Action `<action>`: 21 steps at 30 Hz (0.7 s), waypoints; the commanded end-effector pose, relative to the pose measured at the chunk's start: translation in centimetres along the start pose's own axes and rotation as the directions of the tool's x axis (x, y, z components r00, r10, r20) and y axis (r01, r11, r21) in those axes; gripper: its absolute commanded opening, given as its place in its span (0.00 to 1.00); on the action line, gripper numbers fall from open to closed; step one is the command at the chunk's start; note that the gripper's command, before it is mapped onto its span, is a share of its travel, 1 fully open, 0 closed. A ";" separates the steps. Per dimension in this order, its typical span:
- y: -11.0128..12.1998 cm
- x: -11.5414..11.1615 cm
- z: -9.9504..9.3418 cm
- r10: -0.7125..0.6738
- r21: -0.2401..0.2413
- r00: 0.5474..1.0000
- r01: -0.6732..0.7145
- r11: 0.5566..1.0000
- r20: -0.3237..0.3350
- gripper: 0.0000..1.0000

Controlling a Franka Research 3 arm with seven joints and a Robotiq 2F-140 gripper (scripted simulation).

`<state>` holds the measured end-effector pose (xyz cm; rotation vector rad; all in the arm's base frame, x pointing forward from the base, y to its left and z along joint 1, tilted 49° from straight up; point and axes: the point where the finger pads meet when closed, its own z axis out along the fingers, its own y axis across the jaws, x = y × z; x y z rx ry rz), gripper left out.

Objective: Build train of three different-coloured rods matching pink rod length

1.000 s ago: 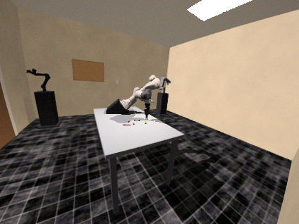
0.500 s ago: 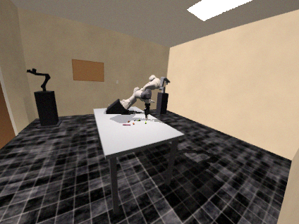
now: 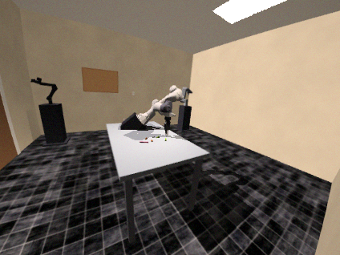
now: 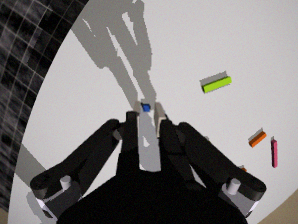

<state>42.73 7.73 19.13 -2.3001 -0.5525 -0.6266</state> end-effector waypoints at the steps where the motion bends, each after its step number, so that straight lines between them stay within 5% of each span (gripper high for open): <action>1: -0.1 0.0 -0.9 0.003 0.005 1.000 -0.003 1.000 0.000 0.15; 13: -0.1 0.0 -7.0 0.003 0.005 1.000 -0.003 1.000 0.000 0.15; 21: -0.1 0.0 -8.1 0.003 0.005 1.000 -0.003 1.000 0.000 0.15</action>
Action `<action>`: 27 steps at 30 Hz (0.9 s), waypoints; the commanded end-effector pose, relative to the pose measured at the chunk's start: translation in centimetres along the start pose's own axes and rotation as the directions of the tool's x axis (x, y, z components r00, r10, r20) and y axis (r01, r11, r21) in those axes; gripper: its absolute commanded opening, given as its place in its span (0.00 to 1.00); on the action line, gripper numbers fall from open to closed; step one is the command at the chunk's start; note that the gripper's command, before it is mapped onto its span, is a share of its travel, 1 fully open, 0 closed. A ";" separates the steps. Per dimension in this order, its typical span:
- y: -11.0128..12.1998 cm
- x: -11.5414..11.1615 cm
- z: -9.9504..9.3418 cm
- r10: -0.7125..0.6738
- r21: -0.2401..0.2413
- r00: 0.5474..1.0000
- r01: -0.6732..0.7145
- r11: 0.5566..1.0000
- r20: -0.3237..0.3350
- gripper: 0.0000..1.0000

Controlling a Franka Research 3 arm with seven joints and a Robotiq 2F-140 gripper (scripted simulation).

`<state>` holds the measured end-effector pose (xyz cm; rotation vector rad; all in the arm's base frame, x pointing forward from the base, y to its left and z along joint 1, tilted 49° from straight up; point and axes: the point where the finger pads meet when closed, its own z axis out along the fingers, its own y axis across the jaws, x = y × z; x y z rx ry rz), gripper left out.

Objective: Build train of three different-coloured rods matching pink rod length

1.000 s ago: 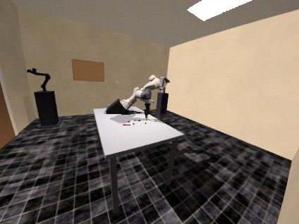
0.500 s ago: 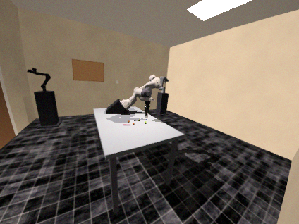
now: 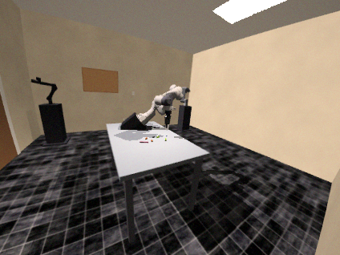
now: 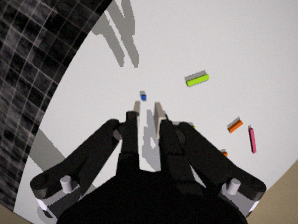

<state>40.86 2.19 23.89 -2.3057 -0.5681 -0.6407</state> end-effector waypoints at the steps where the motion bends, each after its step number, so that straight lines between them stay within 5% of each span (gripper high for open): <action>1: -0.5 0.0 -0.6 0.019 0.014 1.000 -0.019 1.000 0.003 0.15; 2: -0.5 0.0 -0.6 0.019 0.014 1.000 -0.019 1.000 0.003 0.15; 3: -0.5 0.0 -0.6 0.019 0.014 1.000 -0.019 1.000 0.003 1.00; 23: -0.5 -0.1 -0.6 0.017 0.014 1.000 -0.017 1.000 0.003 1.00; 27: 0.9 -0.9 -0.4 -0.092 0.012 0.996 0.091 0.996 0.004 1.00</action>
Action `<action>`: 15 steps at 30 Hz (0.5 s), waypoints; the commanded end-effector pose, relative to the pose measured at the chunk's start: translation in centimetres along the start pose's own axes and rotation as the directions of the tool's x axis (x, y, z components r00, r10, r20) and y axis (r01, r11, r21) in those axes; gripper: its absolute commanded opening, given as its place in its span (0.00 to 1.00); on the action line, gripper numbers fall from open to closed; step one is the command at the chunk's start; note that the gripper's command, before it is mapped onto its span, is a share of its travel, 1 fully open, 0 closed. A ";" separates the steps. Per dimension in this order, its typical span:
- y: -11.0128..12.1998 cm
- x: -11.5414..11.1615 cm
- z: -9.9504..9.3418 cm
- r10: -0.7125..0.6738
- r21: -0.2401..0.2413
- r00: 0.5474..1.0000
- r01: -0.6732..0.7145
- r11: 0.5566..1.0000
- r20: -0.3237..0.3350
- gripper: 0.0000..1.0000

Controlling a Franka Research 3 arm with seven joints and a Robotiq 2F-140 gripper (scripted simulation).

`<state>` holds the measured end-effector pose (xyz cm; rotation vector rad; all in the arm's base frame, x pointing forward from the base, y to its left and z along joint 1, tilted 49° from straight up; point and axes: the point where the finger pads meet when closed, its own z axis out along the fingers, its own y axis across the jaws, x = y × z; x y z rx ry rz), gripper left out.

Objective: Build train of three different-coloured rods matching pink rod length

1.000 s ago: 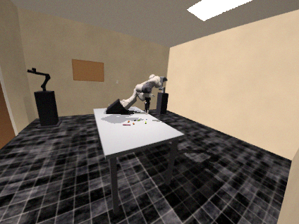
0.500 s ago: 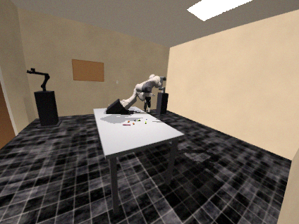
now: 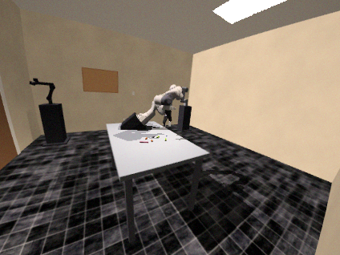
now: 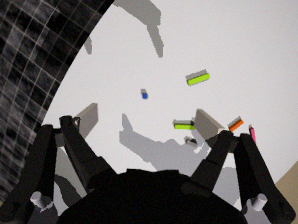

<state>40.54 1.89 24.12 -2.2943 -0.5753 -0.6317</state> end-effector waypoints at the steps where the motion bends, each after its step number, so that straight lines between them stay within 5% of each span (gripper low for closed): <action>1: 1.7 -1.2 0.1 -0.153 -0.003 0.988 0.153 0.988 0.003 1.00; 15: 4.0 -2.7 0.4 -0.340 -0.004 0.940 0.340 0.940 0.007 1.00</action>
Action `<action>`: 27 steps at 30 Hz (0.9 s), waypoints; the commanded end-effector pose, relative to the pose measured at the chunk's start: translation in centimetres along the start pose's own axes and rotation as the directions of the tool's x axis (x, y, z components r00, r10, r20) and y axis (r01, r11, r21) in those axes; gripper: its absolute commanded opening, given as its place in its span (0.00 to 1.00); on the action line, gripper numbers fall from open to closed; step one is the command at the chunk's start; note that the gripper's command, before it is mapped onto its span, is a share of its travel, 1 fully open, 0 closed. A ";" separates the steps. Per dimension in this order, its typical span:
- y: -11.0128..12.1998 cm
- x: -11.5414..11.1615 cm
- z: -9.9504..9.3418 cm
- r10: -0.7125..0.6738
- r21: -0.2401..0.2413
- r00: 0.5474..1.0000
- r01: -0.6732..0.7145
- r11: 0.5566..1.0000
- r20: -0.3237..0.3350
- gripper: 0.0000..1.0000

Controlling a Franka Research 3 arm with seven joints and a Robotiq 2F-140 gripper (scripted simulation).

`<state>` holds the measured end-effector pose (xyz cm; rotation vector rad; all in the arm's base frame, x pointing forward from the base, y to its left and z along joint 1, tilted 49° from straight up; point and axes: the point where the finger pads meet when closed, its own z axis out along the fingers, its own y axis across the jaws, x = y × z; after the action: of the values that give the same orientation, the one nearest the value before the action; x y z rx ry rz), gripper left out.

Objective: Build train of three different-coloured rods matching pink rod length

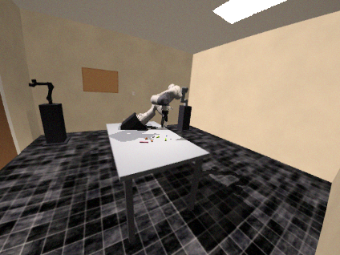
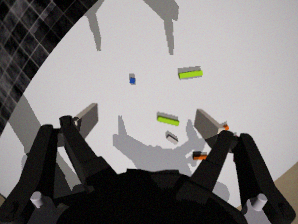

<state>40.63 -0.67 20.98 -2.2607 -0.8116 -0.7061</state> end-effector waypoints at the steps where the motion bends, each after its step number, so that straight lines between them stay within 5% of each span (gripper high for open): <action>1: 0.7 -0.7 0.2 -0.166 -0.009 0.986 0.166 0.986 -0.006 1.00; 27: 3.7 -4.6 0.9 -0.504 -0.010 0.864 0.504 0.864 -0.002 1.00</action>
<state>40.40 -3.60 16.75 -2.1260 -1.2539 -0.8704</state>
